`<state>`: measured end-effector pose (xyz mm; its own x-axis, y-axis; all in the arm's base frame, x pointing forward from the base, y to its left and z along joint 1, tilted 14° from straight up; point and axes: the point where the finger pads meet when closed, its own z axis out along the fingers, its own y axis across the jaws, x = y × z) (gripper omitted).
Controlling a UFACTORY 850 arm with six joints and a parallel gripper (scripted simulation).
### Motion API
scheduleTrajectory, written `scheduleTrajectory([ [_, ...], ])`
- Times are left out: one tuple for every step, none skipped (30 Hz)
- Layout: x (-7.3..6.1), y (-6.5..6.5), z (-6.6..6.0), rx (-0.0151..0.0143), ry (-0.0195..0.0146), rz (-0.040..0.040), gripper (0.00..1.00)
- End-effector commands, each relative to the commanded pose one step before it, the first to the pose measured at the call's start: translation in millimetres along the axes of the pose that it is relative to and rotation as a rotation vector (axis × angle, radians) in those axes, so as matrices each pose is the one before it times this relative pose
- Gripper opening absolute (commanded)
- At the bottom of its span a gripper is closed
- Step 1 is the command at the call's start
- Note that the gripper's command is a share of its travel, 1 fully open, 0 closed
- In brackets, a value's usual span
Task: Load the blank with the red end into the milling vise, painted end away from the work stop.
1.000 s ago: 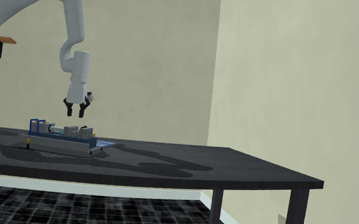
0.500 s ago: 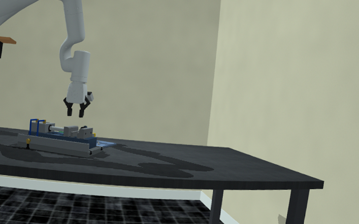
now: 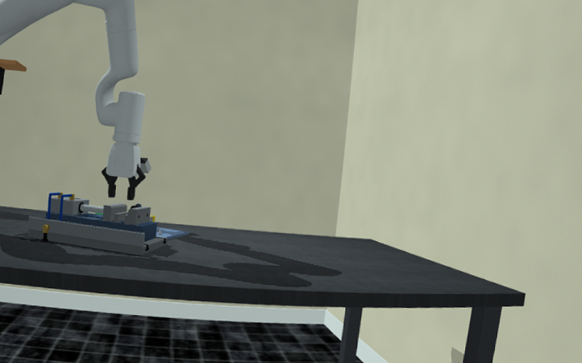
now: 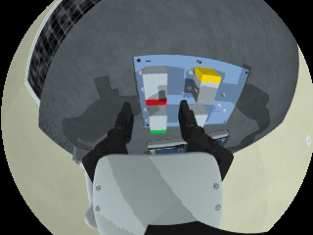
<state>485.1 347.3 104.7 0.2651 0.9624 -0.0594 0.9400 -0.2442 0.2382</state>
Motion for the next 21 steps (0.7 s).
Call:
scheduleTrajectory([
  [1.12,0.86,-0.52,-0.00187,0.00253,0.00053,0.7],
  [0.0,0.0,0.0,0.0,0.0,0.0,0.7],
  [0.0,0.0,0.0,0.0,0.0,0.0,0.7],
  [0.04,0.06,4.26,-0.00003,0.00018,0.00002,0.7],
  [-0.03,0.01,4.5,0.0,-0.00002,0.0,0.7],
  [-0.03,0.01,4.5,0.0,-0.00002,0.0,0.7],
  [-0.03,0.01,4.5,0.0,-0.00002,0.0,0.7],
  [-0.03,0.01,4.5,0.0,-0.00002,0.0,0.7],
  [-0.03,0.01,4.5,0.0,-0.00002,0.0,0.7],
  [-0.03,0.01,4.5,0.0,-0.00002,0.0,0.7],
  [-0.03,0.01,4.5,0.0,-0.00002,0.0,0.7],
  [-0.03,0.01,4.5,0.0,-0.00002,0.0,0.7],
  [-0.03,0.01,4.5,0.0,-0.00002,0.0,0.7],
  [0.0,0.0,0.0,0.0,0.0,0.0,0.7],
  [0.0,0.0,0.0,0.0,0.0,0.0,0.7],
  [0.0,0.0,0.0,0.0,0.0,0.0,0.7],
  [0.0,0.0,0.0,0.0,0.0,0.0,0.7],
  [0.0,0.0,0.0,0.0,0.0,0.0,0.7],
  [0.0,0.0,0.0,0.0,0.0,0.0,0.7],
  [0.0,0.0,0.0,0.0,0.0,0.0,0.7],
  [0.07,0.04,0.3,0.00005,0.00023,0.0,0.7],
])
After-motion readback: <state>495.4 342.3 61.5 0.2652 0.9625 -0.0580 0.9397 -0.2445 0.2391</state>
